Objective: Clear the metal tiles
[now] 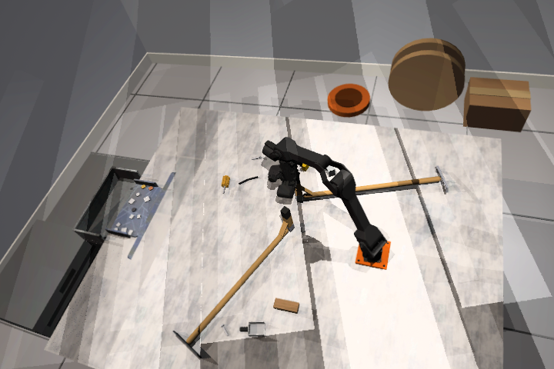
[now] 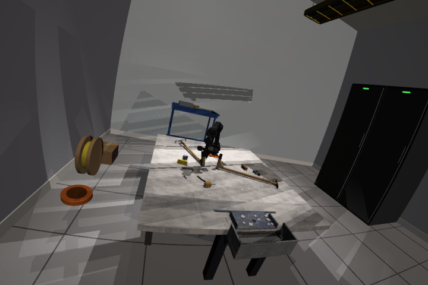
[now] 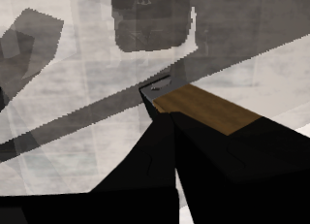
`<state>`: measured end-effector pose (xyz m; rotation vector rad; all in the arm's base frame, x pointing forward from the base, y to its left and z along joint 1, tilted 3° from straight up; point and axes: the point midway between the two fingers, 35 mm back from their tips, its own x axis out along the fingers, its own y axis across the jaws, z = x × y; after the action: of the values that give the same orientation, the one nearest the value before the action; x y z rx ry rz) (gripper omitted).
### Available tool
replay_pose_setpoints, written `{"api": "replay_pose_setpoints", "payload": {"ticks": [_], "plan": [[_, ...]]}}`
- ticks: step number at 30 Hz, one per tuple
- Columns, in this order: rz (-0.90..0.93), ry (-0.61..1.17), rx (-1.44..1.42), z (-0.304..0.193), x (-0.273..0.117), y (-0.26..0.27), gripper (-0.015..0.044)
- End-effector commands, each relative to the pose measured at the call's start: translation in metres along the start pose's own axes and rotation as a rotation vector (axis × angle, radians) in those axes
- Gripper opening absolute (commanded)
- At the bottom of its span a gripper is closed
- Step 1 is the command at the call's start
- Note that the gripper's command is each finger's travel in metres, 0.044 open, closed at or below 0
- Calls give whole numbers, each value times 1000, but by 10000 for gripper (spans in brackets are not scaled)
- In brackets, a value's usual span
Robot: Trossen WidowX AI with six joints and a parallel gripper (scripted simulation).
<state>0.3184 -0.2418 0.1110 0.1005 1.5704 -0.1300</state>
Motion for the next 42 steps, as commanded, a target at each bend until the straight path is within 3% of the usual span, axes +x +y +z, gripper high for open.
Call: {"api": "replay_pose_setpoints", "payload": {"ticks": [1,42], "plan": [[-6,4,2,0,0,-8,0],[-15,2,3,0,0,-76,0]]}}
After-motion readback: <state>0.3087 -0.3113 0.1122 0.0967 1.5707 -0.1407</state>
